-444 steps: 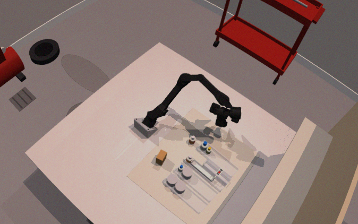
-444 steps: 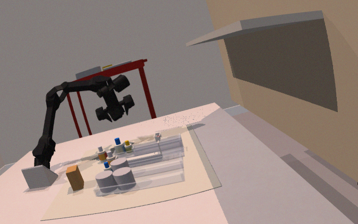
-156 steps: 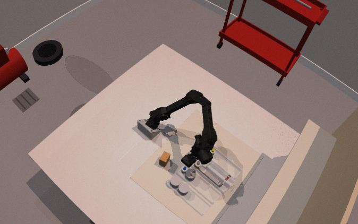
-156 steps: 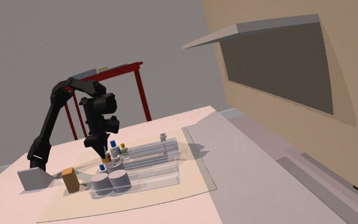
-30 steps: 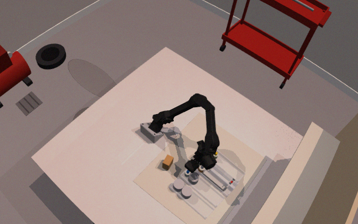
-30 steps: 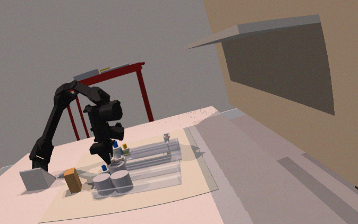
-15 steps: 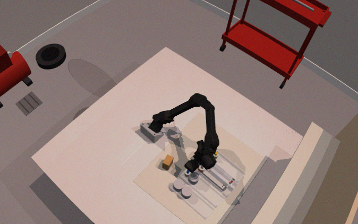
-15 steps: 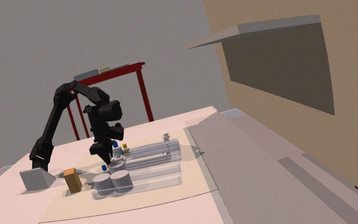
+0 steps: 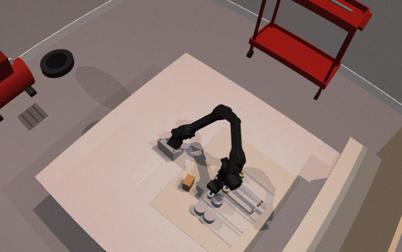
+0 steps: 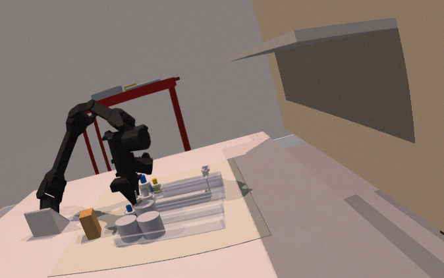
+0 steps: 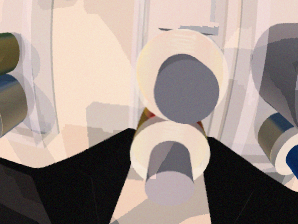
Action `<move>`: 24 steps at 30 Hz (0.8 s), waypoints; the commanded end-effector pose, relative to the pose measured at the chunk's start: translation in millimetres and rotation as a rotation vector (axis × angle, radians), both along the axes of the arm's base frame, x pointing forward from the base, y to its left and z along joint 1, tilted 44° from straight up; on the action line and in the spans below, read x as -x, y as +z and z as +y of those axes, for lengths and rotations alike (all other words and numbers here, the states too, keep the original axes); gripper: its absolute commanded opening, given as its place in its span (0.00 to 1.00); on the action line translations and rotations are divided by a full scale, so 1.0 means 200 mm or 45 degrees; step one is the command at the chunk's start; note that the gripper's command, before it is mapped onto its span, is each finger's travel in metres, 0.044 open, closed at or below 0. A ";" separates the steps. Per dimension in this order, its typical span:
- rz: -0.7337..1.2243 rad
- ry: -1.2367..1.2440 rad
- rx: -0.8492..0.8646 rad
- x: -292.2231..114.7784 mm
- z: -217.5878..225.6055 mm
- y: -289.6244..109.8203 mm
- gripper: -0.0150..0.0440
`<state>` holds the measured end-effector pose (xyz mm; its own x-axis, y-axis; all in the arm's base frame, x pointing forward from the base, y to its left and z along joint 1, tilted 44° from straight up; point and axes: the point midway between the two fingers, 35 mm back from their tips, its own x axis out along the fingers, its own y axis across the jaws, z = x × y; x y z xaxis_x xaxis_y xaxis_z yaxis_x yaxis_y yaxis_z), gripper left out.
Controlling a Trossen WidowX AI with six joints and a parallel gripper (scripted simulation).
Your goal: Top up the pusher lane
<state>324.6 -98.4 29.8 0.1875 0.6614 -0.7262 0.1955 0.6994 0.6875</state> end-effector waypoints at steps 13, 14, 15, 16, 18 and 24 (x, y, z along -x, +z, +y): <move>-0.017 -0.001 -0.001 0.01 0.00 0.00 0.25; -0.017 -0.001 -0.001 0.01 0.00 0.00 0.25; -0.017 -0.001 -0.001 0.02 0.00 0.00 0.25; -0.017 -0.001 -0.001 0.02 0.00 0.00 0.25; -0.017 -0.001 -0.001 0.02 0.00 0.00 0.25; -0.017 -0.001 -0.001 0.02 0.00 0.00 0.25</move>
<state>321.7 -97.5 29.5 0.1978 0.6612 -0.7236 0.1903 0.6983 0.6901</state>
